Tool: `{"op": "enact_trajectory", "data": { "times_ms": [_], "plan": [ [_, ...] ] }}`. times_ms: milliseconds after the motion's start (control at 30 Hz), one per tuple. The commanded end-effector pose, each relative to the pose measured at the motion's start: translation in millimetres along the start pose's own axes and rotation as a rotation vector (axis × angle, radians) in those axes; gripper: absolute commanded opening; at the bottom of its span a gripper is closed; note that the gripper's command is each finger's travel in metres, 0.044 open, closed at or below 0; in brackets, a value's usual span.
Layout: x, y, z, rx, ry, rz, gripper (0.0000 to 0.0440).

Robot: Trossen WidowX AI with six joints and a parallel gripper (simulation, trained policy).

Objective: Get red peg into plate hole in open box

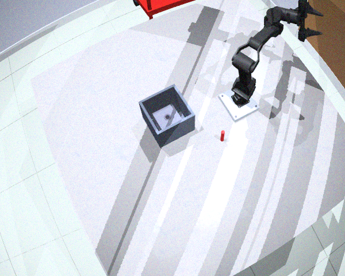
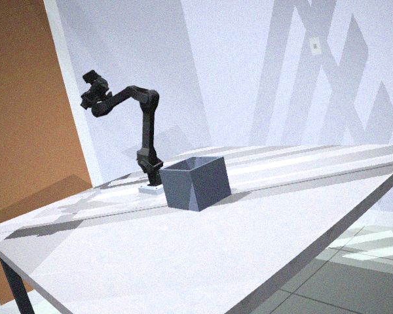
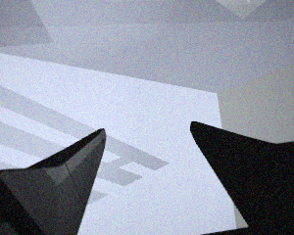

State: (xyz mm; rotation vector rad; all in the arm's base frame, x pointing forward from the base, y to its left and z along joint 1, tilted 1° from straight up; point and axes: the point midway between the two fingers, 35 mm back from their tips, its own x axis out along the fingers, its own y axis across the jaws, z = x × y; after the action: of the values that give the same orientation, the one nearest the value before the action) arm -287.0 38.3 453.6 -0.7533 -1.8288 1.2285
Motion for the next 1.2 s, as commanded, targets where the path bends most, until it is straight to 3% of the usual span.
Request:
{"op": "enact_trajectory", "data": {
  "times_ms": [0,167,533,1167],
  "plan": [
    [-1,0,2,-0.006,-0.005,0.005,0.0425],
    [-16,-12,24,0.020,-0.091,-0.012,0.0440],
    [-63,-62,54,0.277,-0.334,-0.061,0.0435],
    [-162,-133,62,0.706,-0.791,-0.010,0.0429]
  ]
}}
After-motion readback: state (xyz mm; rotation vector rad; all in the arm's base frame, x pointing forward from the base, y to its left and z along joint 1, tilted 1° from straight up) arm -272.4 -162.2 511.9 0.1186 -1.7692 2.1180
